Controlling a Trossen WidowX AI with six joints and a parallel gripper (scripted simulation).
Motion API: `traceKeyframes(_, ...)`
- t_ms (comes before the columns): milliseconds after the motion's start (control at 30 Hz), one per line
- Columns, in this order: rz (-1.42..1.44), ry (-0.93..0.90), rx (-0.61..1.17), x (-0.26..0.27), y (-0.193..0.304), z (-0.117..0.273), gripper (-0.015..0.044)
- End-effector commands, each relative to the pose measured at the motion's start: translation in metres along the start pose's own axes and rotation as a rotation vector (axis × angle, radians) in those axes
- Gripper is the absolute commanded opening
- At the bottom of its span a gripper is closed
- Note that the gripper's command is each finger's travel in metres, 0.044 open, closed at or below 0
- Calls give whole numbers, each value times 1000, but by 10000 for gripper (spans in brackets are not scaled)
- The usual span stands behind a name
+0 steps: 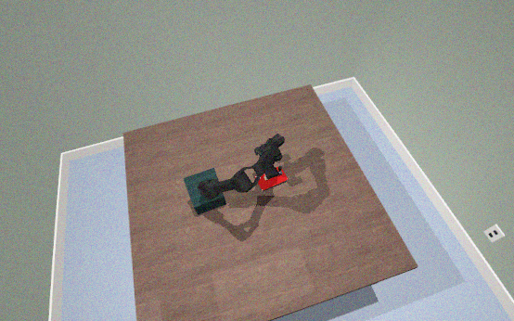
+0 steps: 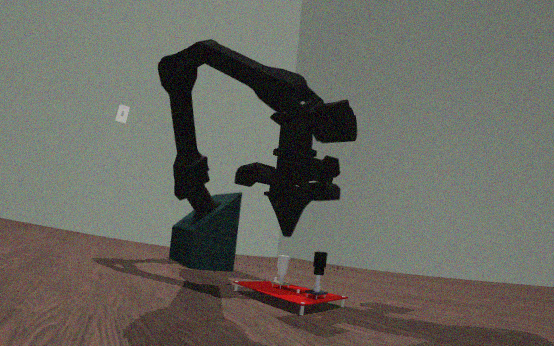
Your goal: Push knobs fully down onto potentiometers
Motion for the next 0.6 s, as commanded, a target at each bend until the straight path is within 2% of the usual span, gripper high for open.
traceKeyframes(0,9,7,6,1,1,-7,0)
traceKeyframes(567,9,8,6,0,2,-28,0)
Point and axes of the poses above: the point midway between the two fingers, 35 mm back from their tips, its own z axis back along the fingers, its own x axis across the jaws, y = z × x, the point moved 9 cm from there along z, back along the fingers, and after that the axes turned 6 degrees about z, right-handed, at the moved point
